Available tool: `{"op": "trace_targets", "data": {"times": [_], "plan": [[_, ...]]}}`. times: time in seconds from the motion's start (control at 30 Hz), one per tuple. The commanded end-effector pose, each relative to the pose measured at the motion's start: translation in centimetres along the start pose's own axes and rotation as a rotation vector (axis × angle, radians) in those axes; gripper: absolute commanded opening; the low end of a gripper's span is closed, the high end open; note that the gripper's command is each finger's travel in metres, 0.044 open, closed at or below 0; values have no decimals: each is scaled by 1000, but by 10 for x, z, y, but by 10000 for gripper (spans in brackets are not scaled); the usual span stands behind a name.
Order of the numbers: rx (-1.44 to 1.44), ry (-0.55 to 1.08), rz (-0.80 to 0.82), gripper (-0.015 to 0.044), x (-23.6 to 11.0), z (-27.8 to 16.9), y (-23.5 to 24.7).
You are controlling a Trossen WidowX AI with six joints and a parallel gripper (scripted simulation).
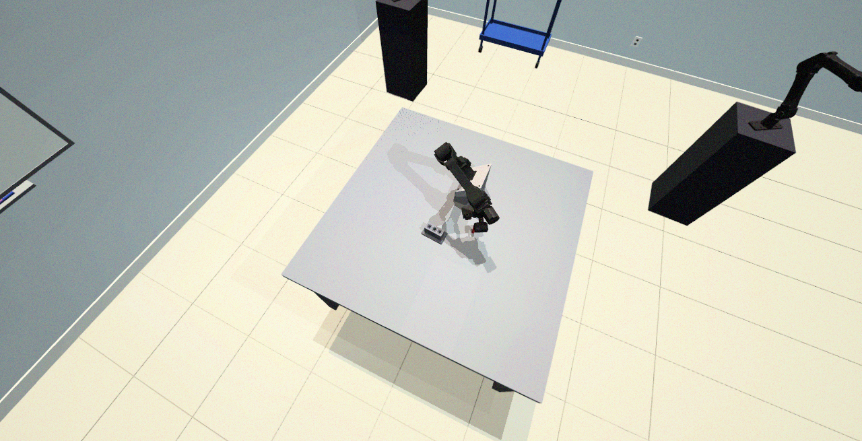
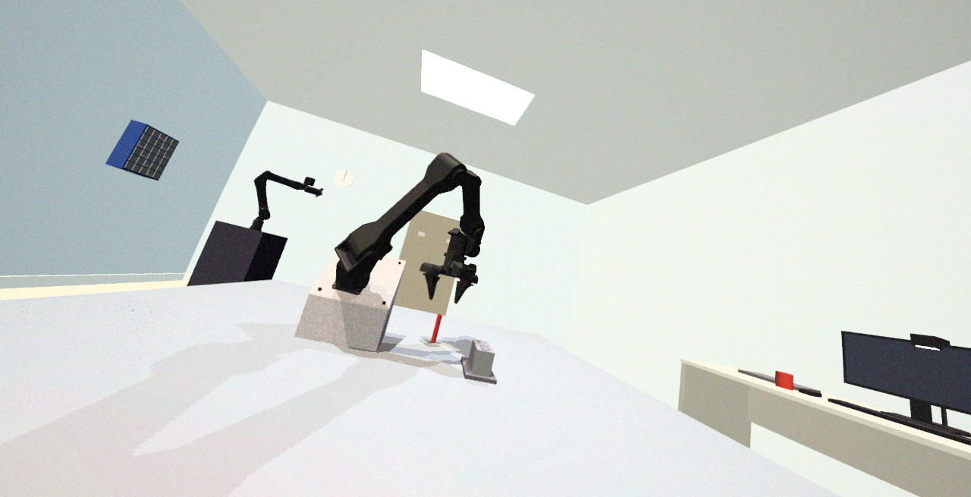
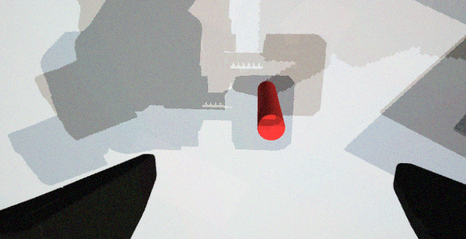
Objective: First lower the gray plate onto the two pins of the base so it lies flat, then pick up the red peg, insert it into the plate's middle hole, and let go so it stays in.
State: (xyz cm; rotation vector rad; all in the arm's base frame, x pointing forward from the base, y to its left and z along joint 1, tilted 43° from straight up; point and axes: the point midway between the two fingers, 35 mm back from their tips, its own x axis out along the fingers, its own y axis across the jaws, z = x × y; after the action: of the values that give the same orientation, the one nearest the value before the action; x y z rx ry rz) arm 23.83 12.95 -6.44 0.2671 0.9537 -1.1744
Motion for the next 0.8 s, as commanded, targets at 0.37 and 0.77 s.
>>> {"op": "trace_targets", "data": {"times": [0.37, 0.77], "plan": [[-3, -5, -4, 440, 29, 1, -1], [-2, -5, -4, 440, 49, 1, 0]]}}
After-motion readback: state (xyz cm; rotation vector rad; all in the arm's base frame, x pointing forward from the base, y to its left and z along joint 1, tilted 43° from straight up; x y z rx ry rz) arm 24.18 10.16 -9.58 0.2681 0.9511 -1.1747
